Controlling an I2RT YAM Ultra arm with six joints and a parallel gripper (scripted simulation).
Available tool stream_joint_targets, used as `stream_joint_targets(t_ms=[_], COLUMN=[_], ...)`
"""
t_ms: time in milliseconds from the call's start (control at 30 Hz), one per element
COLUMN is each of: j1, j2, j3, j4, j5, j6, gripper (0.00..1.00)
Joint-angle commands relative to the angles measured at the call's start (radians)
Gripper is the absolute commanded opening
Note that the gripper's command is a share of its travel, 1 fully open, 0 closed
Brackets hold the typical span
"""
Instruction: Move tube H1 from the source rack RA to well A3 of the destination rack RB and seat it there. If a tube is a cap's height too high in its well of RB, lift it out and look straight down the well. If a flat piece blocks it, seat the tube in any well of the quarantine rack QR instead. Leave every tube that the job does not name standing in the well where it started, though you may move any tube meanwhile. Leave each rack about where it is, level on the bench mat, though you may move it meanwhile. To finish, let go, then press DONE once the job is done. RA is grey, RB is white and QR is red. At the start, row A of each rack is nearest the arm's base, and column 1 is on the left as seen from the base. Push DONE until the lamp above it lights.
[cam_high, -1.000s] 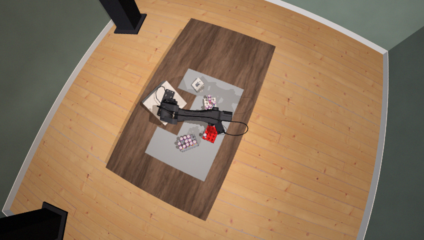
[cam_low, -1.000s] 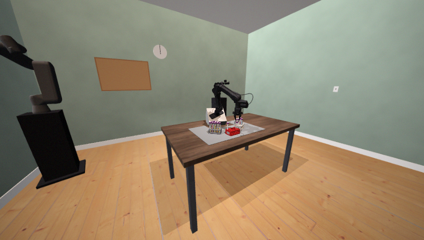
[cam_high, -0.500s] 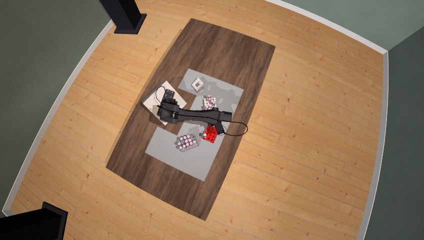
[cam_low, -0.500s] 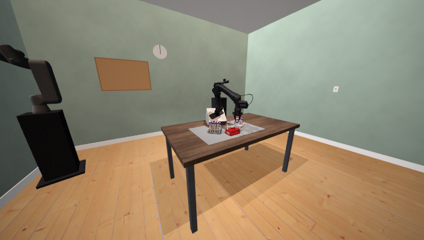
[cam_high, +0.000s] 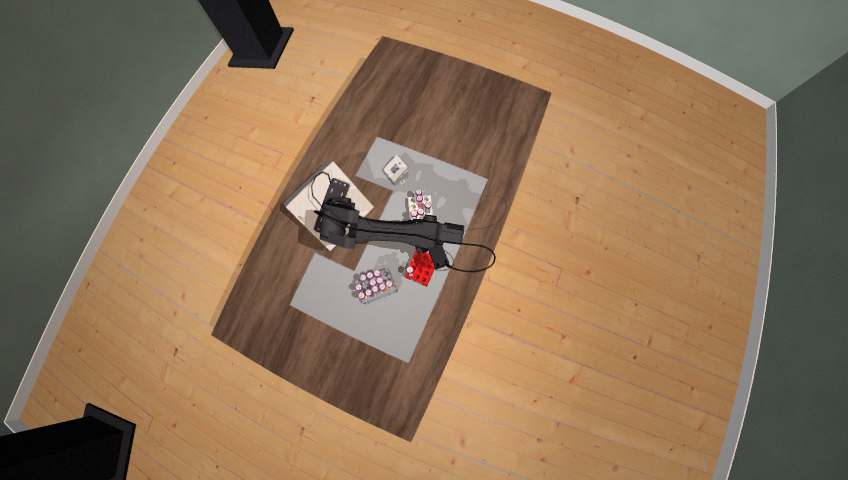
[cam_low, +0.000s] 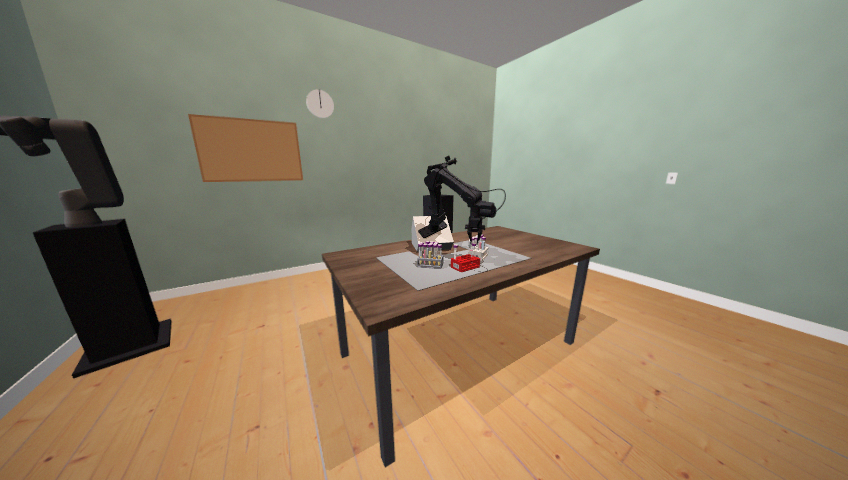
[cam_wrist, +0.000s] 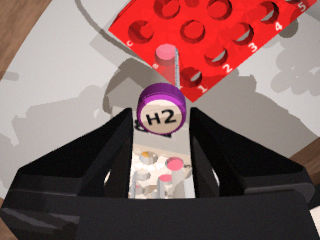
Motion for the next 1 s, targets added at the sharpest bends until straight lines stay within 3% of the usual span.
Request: stream_joint_targets(t_ms=[0,67,100,967], j1=[0.001,0.001,0.001,0.001], j2=[-0.004,-0.004,-0.004,-0.004], j3=[0.004,0.003,0.003,0.003], j4=[0.008,0.009,0.009,0.009], j5=[0.001,0.001,0.001,0.001], j6=[-0.006,-0.006,-0.006,-0.006], gripper=[0.30,0.30,0.00,0.00])
